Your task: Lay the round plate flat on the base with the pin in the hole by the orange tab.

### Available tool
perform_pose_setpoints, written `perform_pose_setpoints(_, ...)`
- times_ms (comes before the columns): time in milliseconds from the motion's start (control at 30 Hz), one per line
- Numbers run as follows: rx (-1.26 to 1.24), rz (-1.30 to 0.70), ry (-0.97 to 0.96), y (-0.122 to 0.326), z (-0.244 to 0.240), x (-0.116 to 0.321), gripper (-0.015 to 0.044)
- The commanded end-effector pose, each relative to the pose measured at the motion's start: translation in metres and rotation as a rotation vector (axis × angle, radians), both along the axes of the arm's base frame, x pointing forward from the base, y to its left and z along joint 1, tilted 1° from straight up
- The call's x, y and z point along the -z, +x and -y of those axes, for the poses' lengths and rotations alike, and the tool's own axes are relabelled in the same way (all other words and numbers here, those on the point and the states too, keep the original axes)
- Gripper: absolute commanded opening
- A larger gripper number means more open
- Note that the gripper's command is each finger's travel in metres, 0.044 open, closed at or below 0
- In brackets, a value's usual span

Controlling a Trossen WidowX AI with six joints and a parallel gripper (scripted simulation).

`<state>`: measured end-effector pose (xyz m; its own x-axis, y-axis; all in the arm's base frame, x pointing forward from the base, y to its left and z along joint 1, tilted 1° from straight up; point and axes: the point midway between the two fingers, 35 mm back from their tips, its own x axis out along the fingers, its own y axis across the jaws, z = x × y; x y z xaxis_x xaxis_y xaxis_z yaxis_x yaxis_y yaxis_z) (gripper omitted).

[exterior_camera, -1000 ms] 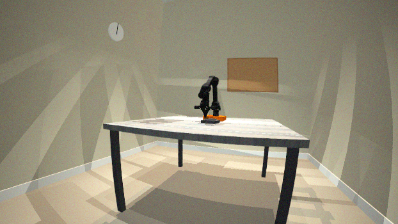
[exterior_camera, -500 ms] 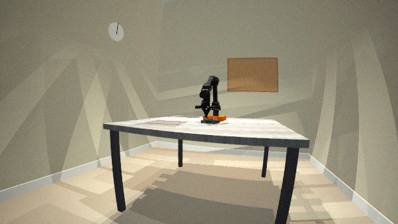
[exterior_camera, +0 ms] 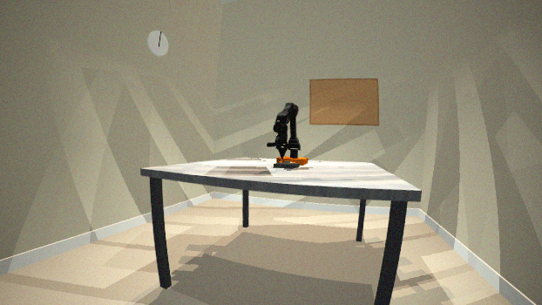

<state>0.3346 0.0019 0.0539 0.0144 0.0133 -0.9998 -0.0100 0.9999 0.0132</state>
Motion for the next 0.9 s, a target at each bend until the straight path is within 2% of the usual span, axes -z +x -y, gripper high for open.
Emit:
perform_pose_setpoints(0,0.003,0.015,0.003,0.001,0.0,-0.02,0.0)
perform_pose_setpoints(133,0.003,0.015,0.003,-0.001,0.001,-0.033,0.0)
perform_pose_setpoints(867,0.003,0.015,0.0,0.0,0.001,-0.026,0.0)
